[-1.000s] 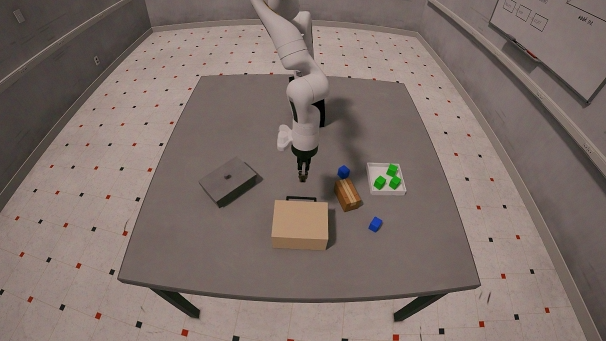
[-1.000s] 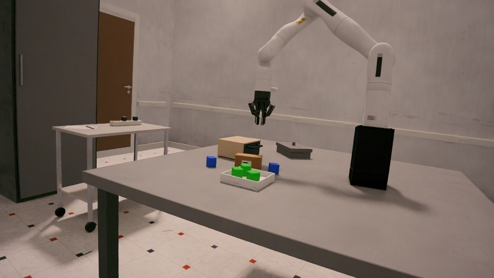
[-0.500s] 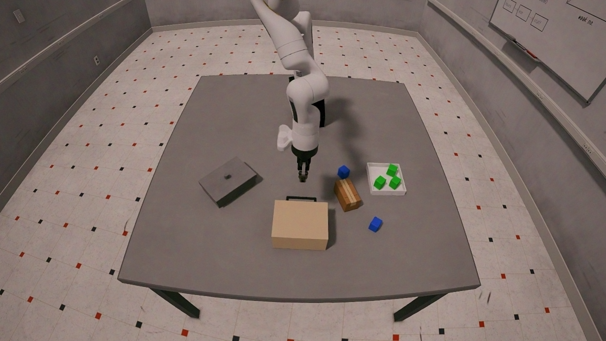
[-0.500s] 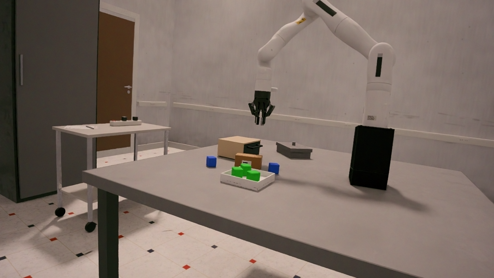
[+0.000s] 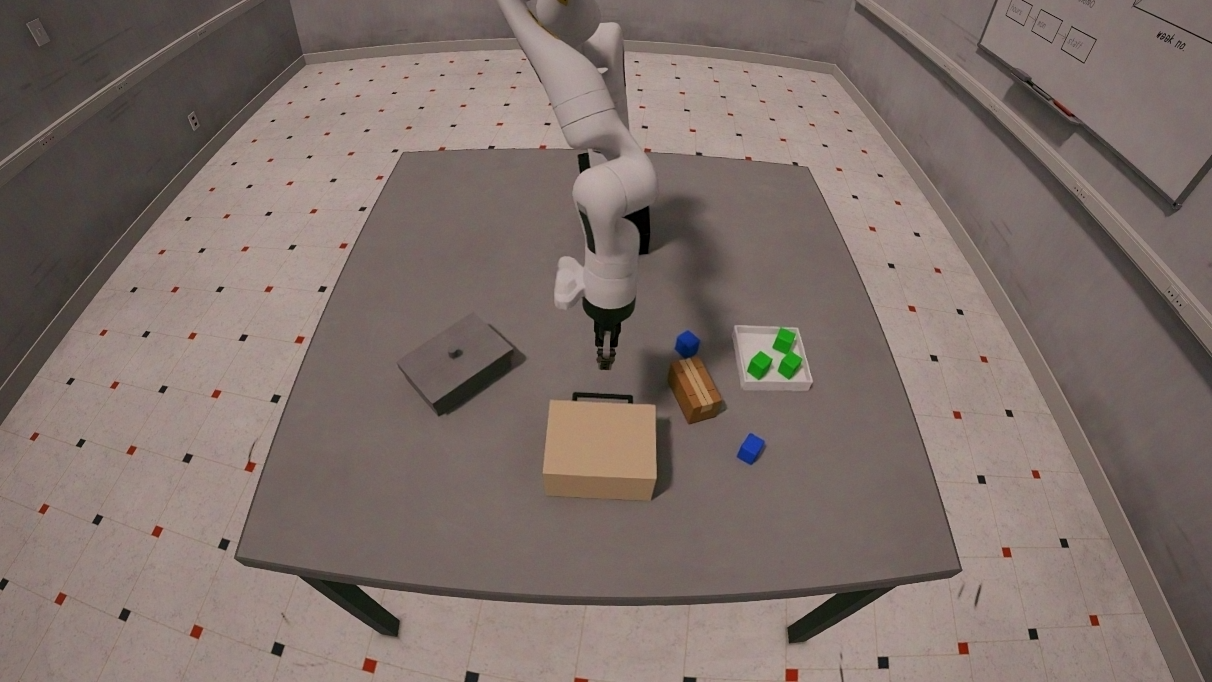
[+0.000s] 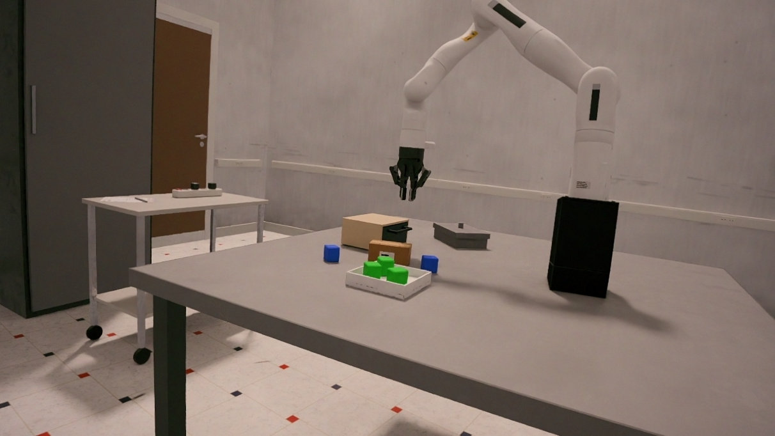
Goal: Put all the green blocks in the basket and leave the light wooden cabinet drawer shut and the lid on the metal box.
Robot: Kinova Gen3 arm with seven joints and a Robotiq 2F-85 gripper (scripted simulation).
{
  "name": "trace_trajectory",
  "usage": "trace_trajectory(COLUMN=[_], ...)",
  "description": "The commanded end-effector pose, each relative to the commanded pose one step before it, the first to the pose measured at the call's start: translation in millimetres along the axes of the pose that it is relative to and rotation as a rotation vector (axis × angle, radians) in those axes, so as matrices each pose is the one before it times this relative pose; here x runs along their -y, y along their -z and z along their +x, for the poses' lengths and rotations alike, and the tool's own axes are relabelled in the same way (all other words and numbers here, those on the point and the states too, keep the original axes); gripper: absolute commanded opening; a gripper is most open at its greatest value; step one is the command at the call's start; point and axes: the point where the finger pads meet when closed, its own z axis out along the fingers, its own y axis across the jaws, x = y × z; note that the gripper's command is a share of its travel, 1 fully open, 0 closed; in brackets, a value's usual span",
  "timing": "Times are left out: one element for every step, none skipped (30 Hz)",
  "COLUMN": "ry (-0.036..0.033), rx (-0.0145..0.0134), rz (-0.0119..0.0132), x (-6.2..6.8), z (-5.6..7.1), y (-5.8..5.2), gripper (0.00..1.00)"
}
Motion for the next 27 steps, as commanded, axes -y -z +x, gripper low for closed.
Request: trace_trajectory(ry=[-0.00004,0.00000,0.00000,0.00000,0.00000,0.00000,0.00000,0.00000,-0.00001,0.00001,-0.00001,0.00001,0.00000,0.00000,0.00001,0.00000,0.00000,-0.00001,0.00001,0.00000,0.00000,0.00000,0.00000,0.00000,0.00000,-0.00001,0.00001], rx=[0.00010,0.00000,0.00000,0.00000,0.00000,0.00000,0.00000,0.00000,0.00000,0.00000,0.00000,0.00000,0.00000,0.00000,0.00000,0.00000,0.00000,0.00000,0.00000,0.00000,0.00000,0.00000,0.00000,0.00000,0.00000,0.00000,0.00000], rz=[0.00243,0.00000,0.00000,0.00000,0.00000,0.00000,0.00000,0.00000,0.00000,0.00000,0.00000,0.00000,0.00000,0.00000,0.00000,0.00000,0.00000,0.00000,0.00000,0.00000,0.00000,0.00000,0.00000,0.00000,0.00000,0.00000,0.00000], x=[0.90,0.00,0.01,0.00,0.01,0.00,0.01,0.01,0.00,0.01,0.00,0.01,0.01,0.00,0.01,0.00,0.00,0.00,0.01,0.00,0.01,0.00,0.01,0.00,0.01,0.00,0.01], z=[-0.12,0.00,0.00,0.00,0.00,0.00,0.00,0.00,0.00,0.00,0.00,0.00,0.00,0.00,0.00,0.00,0.00,0.00,0.00,0.00,0.00,0.00,0.00,0.00,0.00,0.00,0.00], y=[-2.88,-2.19,-2.30,-2.40,-2.49,-2.57,-2.64,-2.71,-2.75,-2.80,-2.82,-2.84,-2.84,-2.83,-2.82,0.00,0.00,-2.78,-2.74,-2.67,-2.61,-2.52,-2.43,-2.32,-2.21,-2.08,-1.95], gripper=[0.30,0.30,0.30,0.30,0.30,0.30,0.30,0.30,0.30,0.30,0.30,0.30,0.30,0.30,0.30,0.30,0.30,0.30,0.30,0.30,0.30,0.30,0.30,0.30,0.30,0.30,0.30])
